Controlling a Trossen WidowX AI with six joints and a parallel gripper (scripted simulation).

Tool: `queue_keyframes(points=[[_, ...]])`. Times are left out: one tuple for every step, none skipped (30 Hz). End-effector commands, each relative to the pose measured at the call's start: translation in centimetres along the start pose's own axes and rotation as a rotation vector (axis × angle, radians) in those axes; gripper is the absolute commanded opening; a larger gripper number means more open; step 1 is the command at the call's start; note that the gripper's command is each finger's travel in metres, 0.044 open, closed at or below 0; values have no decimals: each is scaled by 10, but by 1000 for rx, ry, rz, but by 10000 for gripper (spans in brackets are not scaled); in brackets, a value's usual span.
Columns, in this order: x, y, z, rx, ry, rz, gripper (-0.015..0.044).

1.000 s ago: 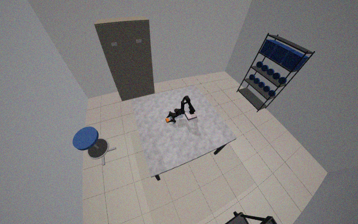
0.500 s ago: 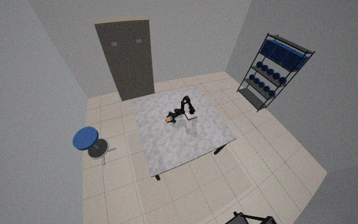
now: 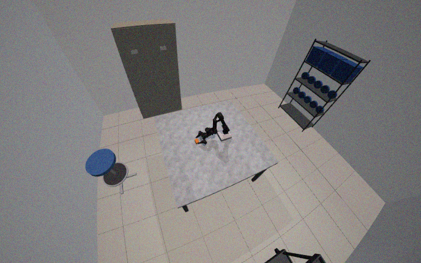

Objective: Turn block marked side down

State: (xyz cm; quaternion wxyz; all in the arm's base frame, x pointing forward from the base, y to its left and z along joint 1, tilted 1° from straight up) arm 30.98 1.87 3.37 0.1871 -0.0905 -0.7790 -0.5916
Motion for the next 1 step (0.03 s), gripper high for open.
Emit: queue_keyframes(points=[[0,0,0,-4,3,0,440]])
Point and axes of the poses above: the point midway between the two fingers, 35 mm back from their tips, its own x axis back along the fingers, its own z axis across the jaws, y = z × x, the point moved 7 cm from there along x, back along the fingers, and after that the axes turned 15 degrees about x, right-handed, at the moved point
